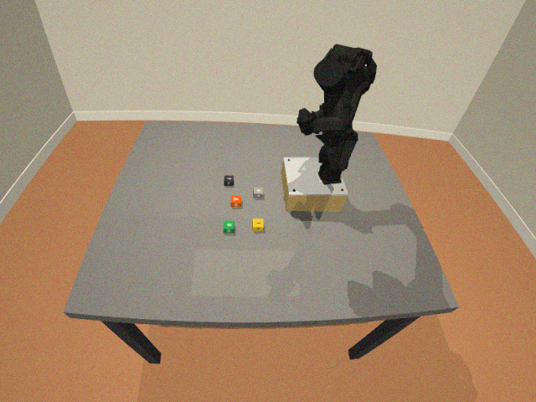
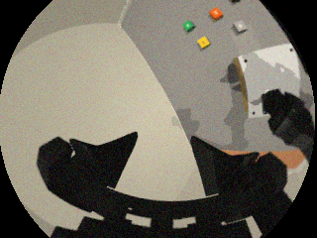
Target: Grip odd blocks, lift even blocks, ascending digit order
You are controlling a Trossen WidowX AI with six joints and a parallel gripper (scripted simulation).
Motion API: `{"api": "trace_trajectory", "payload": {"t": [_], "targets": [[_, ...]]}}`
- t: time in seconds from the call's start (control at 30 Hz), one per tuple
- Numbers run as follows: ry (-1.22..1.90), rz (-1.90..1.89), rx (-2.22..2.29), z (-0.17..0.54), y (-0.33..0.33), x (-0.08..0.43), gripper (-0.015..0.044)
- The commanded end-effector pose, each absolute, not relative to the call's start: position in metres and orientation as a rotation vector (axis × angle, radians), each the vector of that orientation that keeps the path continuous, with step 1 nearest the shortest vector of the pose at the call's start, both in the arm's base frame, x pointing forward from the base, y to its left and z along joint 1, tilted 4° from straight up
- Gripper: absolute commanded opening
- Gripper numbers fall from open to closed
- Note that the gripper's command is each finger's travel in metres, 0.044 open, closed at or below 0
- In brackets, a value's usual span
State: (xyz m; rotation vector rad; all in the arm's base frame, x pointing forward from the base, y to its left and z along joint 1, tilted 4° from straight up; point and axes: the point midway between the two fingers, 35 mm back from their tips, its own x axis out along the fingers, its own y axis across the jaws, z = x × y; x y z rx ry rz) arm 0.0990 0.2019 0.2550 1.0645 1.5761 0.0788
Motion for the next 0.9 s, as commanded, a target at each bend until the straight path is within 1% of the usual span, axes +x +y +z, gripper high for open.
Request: {"api": "trace_trajectory", "payload": {"t": [0.0,0.2,0.4,0.67,0.87], "targets": [[1.406,0.033,0.860,0.218,0.174,0.160,0.0400],[1.329,-0.036,0.624,0.181,0.126,0.207,0.0400],[1.339,-0.098,0.382,0.145,0.065,0.234,0.0400],[1.469,-0.122,0.092,0.100,-0.022,0.235,0.0400],[1.481,-0.121,0.076,0.098,-0.027,0.234,0.0400]]}}
